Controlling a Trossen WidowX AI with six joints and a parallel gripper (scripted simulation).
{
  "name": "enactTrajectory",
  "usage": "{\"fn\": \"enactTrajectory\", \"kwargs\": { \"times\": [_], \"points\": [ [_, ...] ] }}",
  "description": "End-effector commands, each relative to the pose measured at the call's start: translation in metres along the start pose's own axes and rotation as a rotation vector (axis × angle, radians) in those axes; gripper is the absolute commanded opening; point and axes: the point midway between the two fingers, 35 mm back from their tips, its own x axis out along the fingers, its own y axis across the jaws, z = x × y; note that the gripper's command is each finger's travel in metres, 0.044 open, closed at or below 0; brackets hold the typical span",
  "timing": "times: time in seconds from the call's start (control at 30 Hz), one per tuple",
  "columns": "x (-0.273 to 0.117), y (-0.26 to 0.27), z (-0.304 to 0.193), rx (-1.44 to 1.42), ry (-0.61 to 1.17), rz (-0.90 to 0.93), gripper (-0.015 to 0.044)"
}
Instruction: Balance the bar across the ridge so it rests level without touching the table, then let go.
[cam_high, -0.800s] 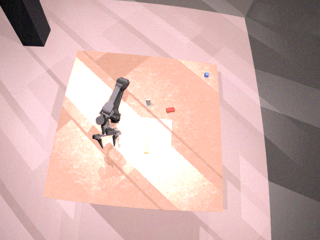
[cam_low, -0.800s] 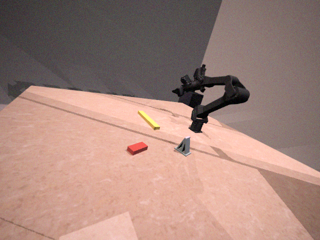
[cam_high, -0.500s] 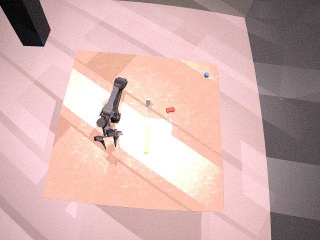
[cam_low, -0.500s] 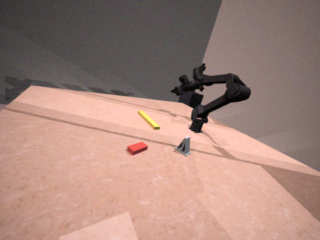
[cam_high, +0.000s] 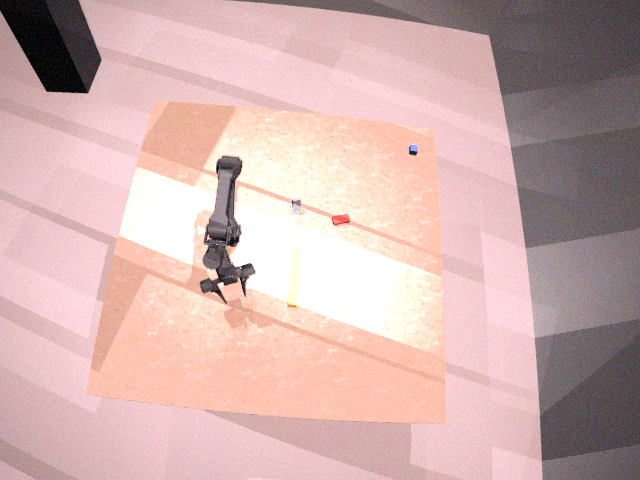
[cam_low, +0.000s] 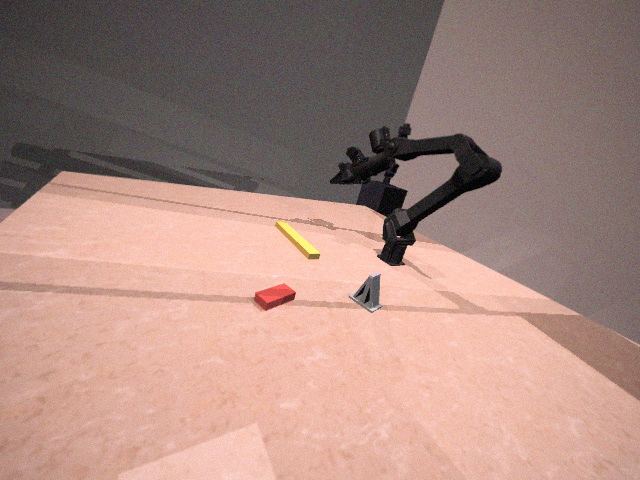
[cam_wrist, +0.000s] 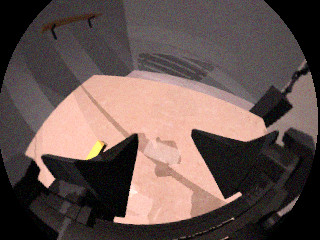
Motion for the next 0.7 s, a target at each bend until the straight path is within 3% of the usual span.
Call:
{"fn": "enactTrajectory", "kwargs": {
  "times": [0.0,0.67],
  "points": [
    [0.007,0.012,0.003,0.064,0.056,0.036,0.0315],
    [0.036,0.075,0.001,0.287,0.355,0.130,0.0315]
  ]
}}
